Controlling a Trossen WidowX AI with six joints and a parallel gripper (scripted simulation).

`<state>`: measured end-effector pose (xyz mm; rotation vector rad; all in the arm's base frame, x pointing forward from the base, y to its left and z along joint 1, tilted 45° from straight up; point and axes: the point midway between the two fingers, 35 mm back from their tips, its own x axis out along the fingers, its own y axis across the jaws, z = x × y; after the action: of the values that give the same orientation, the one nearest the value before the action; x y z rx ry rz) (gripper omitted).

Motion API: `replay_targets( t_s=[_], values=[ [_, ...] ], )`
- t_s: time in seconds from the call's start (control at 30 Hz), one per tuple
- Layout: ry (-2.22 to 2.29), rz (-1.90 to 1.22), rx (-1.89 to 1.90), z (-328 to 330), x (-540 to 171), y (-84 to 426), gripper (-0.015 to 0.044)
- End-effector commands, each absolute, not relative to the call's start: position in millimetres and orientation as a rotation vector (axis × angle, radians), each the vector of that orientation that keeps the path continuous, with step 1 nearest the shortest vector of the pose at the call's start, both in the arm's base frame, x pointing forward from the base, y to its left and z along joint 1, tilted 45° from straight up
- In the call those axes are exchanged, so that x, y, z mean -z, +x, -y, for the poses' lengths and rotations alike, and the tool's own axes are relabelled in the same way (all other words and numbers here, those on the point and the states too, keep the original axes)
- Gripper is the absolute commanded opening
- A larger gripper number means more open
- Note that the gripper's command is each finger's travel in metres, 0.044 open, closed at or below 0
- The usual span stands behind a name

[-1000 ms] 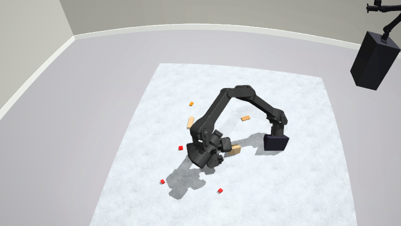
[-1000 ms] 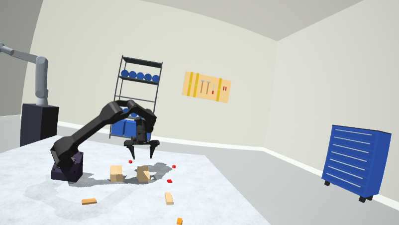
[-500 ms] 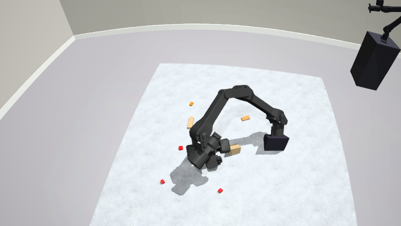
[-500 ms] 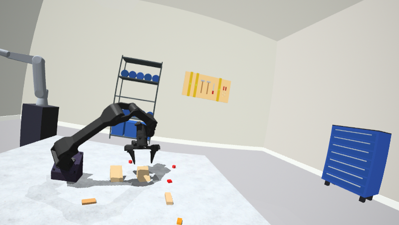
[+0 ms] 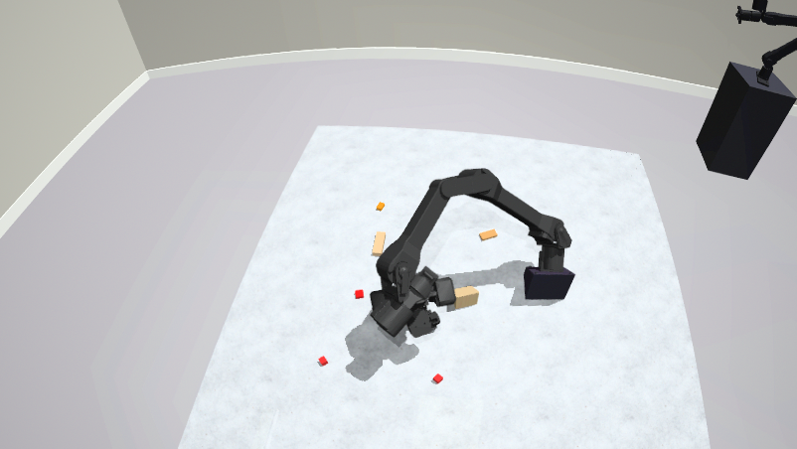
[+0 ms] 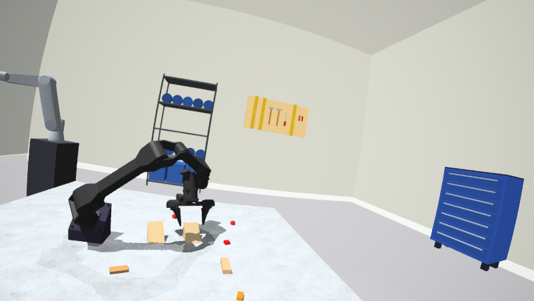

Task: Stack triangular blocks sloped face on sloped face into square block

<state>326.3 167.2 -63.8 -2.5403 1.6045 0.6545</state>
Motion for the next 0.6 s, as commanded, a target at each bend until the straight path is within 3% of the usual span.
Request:
replay_targets(
  t_s=[0.0, 0.57],
  values=[
    [-2.548, -1.607, -0.654, -162.0, 65.4, 328.7, 0.0440],
    [-2.555, -1.631, -0.654, -137.4, 75.4, 336.3, 0.0440]
  ],
)
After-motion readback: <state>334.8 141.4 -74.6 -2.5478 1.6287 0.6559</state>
